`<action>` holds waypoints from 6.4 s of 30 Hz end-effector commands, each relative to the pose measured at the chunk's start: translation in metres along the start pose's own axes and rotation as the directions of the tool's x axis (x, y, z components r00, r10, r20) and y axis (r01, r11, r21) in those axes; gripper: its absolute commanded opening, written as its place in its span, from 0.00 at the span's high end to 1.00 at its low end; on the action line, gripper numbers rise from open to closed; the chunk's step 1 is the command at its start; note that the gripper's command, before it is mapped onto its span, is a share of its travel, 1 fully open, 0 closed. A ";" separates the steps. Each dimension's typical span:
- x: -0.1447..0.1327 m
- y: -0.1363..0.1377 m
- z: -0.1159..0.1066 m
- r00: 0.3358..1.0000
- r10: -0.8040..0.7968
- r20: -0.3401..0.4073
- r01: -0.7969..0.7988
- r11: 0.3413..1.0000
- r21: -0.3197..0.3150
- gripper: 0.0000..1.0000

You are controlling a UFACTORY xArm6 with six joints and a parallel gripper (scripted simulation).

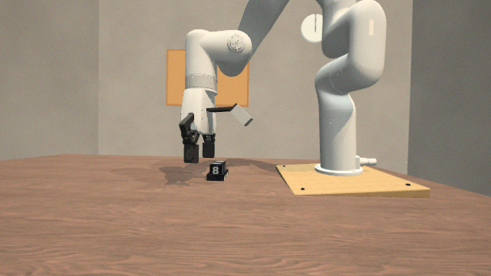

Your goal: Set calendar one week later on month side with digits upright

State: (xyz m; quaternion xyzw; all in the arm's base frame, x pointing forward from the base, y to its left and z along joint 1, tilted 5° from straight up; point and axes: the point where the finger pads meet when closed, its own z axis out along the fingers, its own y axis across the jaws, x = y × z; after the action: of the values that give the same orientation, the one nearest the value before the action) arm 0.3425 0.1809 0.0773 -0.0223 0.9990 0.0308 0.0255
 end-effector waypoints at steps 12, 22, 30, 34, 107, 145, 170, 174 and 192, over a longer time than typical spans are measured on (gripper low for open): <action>-0.028 0.006 -0.001 0.981 0.194 0.007 -0.194 0.981 0.006 0.00; -0.054 0.010 -0.001 0.936 0.353 0.008 -0.353 0.936 0.004 0.00; -0.054 0.010 0.002 0.936 0.353 0.008 -0.353 0.936 0.004 0.00; -0.054 0.010 0.013 0.936 0.353 0.008 -0.353 0.936 0.004 0.00; -0.055 0.010 0.027 0.936 0.353 0.008 -0.353 0.936 0.004 0.00; -0.054 0.010 -0.001 0.936 0.353 0.008 -0.353 0.936 0.004 0.00; -0.059 -0.015 -0.002 0.740 0.672 0.009 -0.672 0.740 0.001 0.00; -0.059 -0.017 -0.002 0.654 0.757 0.009 -0.757 0.654 0.000 0.00; -0.064 -0.042 -0.002 0.412 0.911 0.009 -0.911 0.412 -0.003 0.00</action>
State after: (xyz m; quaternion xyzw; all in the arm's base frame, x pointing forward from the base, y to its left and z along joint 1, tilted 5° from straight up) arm 0.4058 0.1450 0.0786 0.4726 0.8804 0.0392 0.0074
